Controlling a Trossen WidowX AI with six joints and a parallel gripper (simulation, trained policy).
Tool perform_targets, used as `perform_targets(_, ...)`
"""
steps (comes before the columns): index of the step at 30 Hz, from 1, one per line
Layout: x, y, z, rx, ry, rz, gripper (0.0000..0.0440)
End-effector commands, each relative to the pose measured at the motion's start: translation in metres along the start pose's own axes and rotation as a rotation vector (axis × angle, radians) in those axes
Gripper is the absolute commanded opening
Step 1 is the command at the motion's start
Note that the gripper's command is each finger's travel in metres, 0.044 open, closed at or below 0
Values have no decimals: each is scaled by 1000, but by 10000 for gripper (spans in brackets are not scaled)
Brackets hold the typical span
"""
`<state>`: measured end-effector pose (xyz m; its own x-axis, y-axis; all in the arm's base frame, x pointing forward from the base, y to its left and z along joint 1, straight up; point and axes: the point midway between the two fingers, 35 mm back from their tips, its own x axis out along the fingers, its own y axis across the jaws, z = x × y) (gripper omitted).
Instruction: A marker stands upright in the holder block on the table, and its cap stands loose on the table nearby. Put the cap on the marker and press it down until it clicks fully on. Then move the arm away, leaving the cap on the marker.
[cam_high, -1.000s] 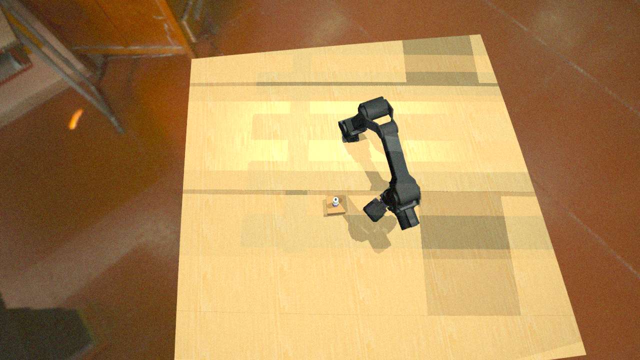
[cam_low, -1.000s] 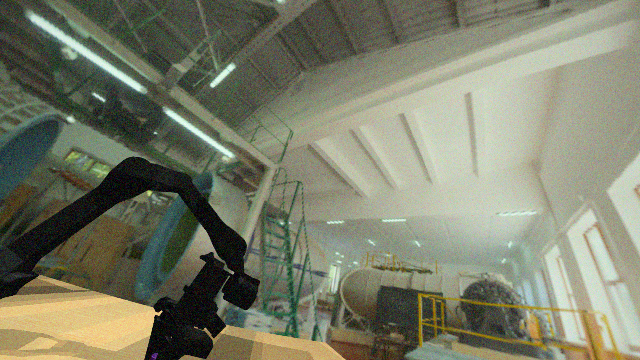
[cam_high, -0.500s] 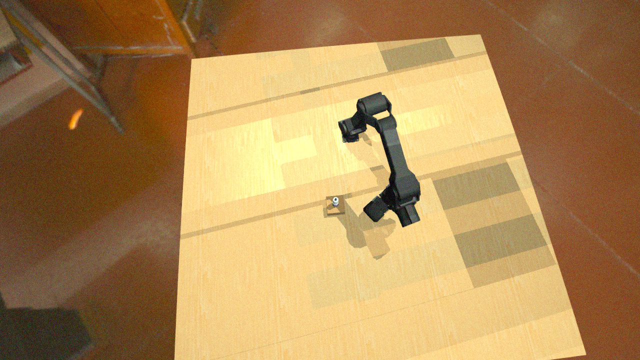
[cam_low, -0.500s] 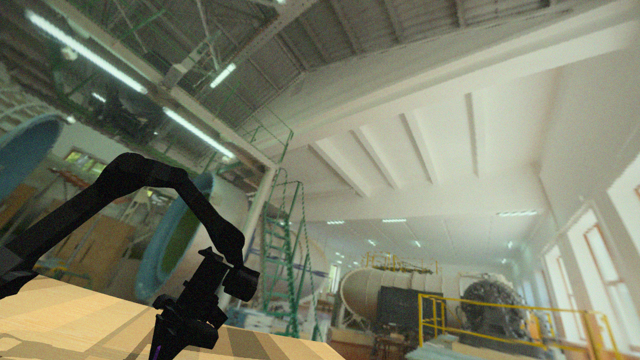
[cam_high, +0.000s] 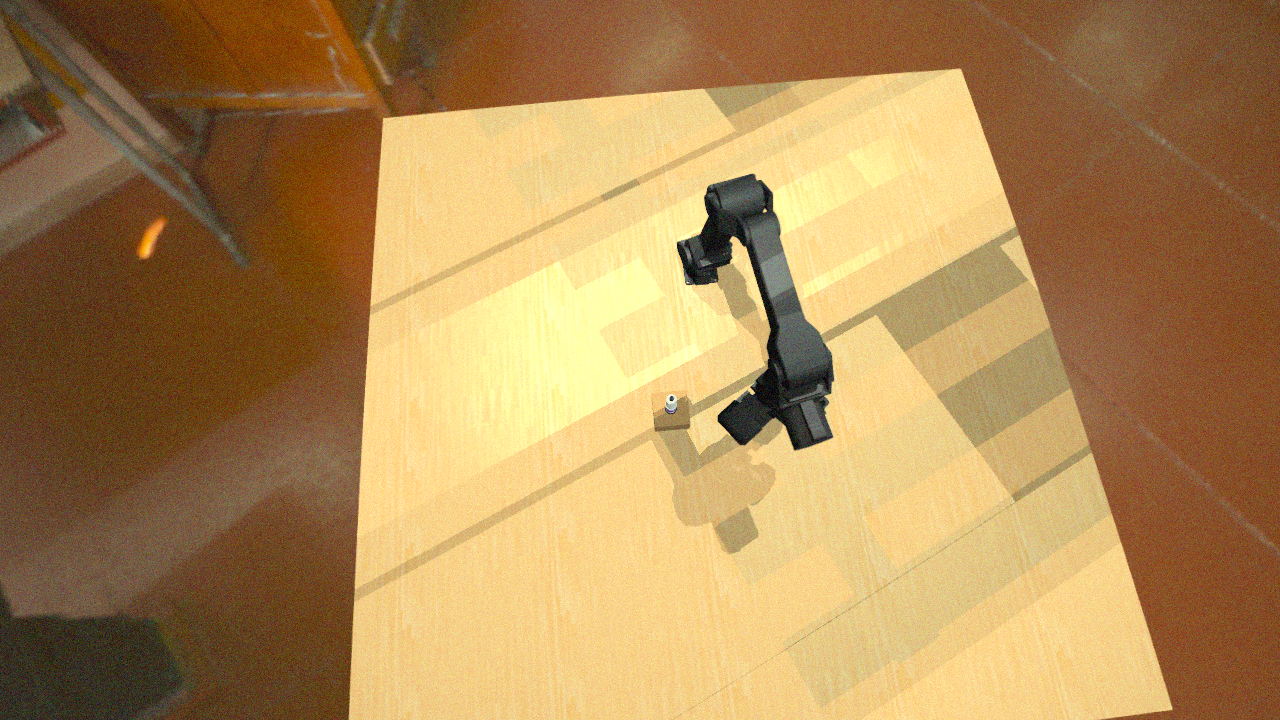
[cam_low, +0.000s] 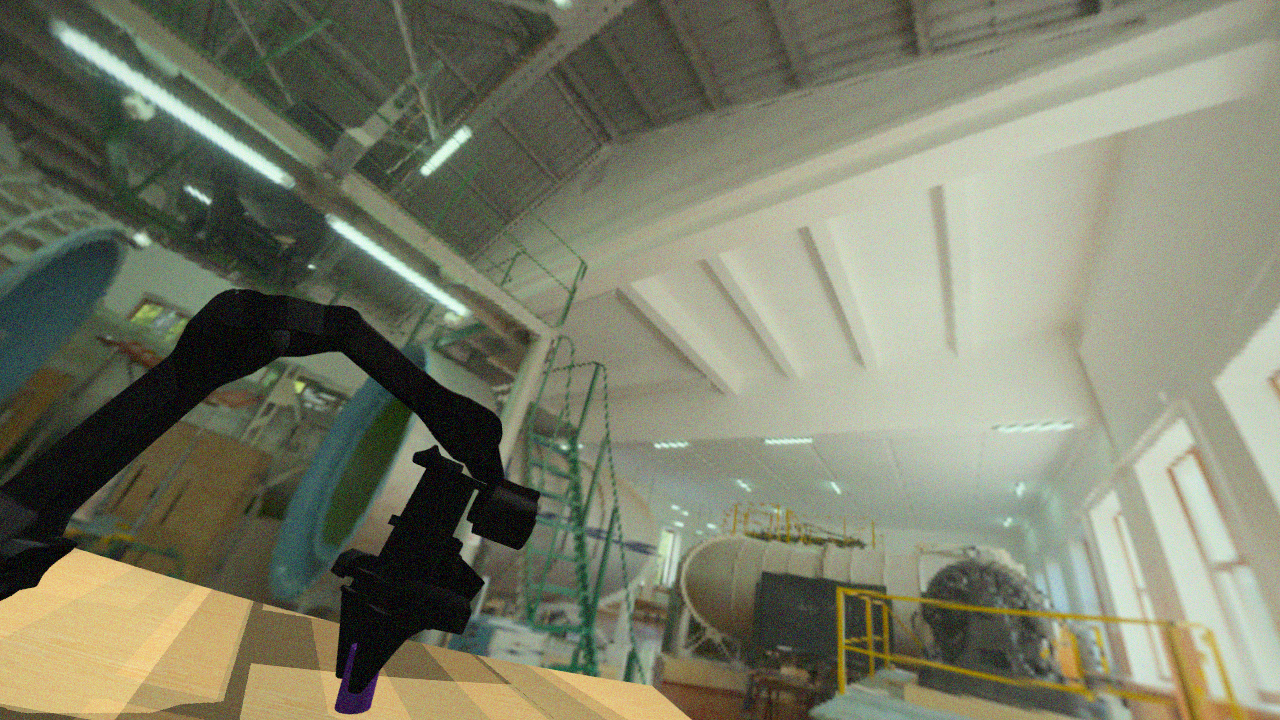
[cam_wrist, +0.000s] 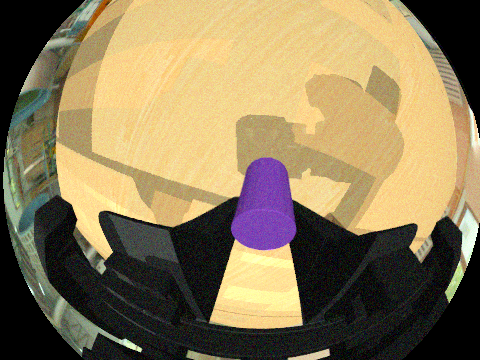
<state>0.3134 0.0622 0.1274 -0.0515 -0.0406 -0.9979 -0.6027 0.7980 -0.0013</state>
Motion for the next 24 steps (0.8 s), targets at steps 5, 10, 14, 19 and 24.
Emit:
perform_targets(5,-21,-22,-15,33,-19,1,30)
perform_targets(10,-28,-31,-27,53,-18,14,23)
perform_targets(14,-32,-39,-38,72,-12,23,17)
perform_targets(19,-35,-50,-53,98,-6,32,8)
perform_targets(24,-38,-63,-69,129,-3,39,0)
